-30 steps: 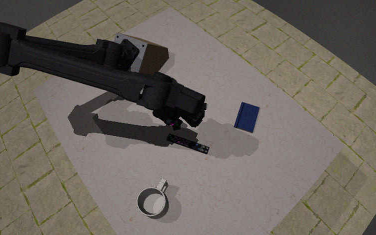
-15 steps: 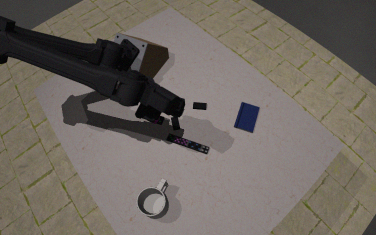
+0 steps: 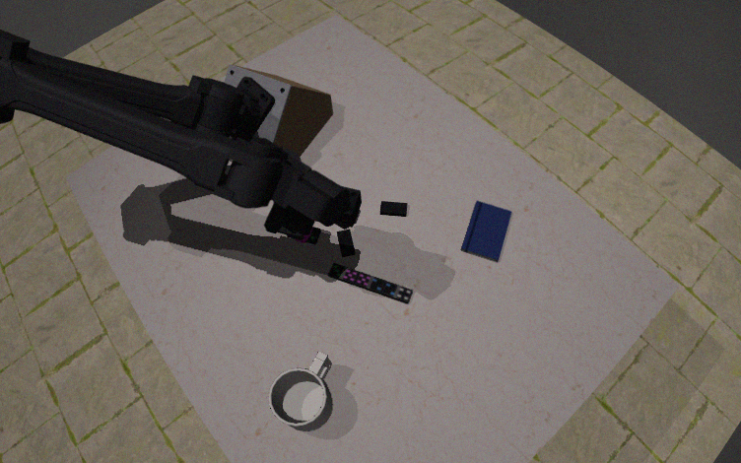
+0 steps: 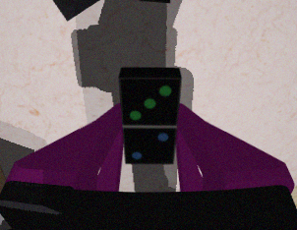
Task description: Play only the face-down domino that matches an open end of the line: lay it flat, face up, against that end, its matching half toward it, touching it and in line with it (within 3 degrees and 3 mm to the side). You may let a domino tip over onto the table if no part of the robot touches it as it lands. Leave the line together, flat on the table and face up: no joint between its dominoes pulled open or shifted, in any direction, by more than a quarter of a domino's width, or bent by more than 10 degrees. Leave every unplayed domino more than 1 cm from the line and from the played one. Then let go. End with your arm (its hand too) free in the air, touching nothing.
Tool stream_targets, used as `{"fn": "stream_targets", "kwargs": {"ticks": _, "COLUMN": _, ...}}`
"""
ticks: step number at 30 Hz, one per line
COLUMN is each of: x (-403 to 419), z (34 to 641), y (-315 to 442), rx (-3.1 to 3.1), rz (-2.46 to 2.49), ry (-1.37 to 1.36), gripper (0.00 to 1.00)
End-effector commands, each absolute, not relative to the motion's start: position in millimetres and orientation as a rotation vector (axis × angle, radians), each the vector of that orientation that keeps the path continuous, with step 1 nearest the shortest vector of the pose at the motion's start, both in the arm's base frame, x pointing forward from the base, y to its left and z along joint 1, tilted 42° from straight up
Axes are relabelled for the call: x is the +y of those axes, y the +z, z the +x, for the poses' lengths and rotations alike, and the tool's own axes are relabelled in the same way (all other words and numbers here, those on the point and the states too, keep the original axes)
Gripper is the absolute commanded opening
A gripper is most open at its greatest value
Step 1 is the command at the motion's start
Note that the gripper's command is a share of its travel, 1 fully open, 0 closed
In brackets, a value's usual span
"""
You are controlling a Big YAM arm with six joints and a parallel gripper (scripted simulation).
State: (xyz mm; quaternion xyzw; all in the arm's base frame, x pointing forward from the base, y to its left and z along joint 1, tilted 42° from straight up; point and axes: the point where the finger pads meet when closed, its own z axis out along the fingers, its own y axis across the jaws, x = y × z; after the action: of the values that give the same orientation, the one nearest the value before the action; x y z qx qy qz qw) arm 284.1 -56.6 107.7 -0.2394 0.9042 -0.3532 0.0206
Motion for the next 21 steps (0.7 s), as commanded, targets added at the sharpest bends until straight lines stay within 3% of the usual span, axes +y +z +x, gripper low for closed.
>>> {"fn": "stream_targets", "kwargs": {"ticks": 1, "x": -57.2, "z": 286.4, "y": 109.6, "rx": 2.786, "rz": -0.747, "ry": -1.087, "gripper": 0.22}}
{"fn": "stream_targets", "kwargs": {"ticks": 21, "x": -56.8, "z": 285.1, "y": 110.2, "rx": 2.792, "rz": -0.694, "ry": -1.096, "gripper": 0.22}}
